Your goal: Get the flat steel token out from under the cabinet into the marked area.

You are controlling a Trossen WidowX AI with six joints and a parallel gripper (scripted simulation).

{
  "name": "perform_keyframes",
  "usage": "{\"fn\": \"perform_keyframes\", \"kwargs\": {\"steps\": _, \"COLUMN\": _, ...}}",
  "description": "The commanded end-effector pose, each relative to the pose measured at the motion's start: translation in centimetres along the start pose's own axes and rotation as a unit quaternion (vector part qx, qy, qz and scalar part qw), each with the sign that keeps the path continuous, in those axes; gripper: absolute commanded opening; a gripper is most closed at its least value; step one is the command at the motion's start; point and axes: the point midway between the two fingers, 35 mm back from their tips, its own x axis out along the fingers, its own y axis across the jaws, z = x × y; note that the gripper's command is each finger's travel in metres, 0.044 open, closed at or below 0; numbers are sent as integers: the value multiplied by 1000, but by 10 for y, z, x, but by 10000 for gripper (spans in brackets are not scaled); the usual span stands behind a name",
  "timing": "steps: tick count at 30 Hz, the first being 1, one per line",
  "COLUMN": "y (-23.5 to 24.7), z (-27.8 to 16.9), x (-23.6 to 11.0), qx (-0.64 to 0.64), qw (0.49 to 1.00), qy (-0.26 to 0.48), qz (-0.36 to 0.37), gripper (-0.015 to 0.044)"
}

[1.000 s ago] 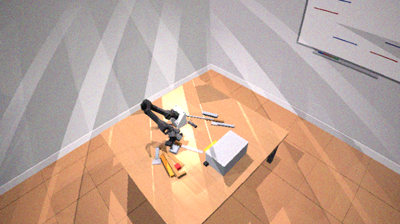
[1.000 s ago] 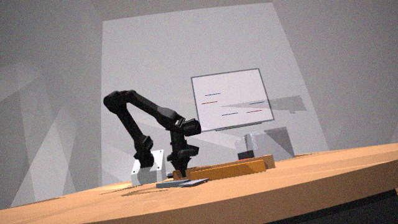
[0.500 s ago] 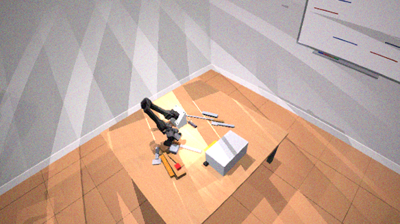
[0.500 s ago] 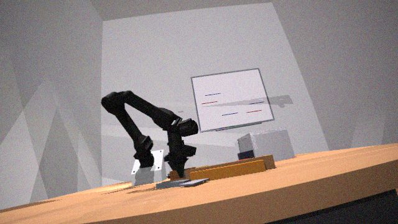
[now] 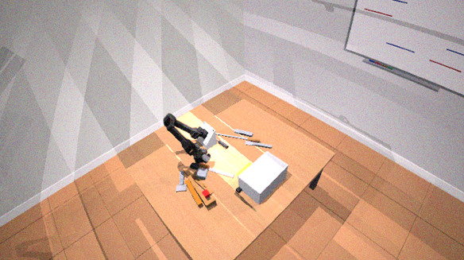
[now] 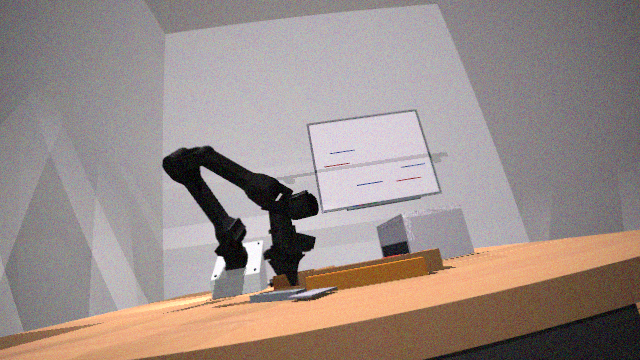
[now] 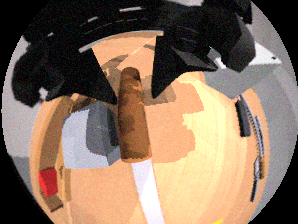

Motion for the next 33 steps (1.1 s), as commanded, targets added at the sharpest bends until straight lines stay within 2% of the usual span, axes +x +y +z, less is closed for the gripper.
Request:
{"fn": "perform_keyframes", "kwargs": {"steps": 1, "y": 0, "z": 0, "x": 1, "qx": 0, "qw": 1000, "qy": 2, "qz": -4, "gripper": 270}}
{"fn": "perform_keyframes", "kwargs": {"steps": 16, "y": -1, "z": -5, "x": 5, "qx": 3, "qw": 1000, "qy": 2, "qz": -4, "gripper": 270}}
{"fn": "perform_keyframes", "kwargs": {"steps": 33, "y": -1, "z": 0, "x": 2, "qx": -3, "qw": 1000, "qy": -5, "qz": -4, "gripper": 156}}
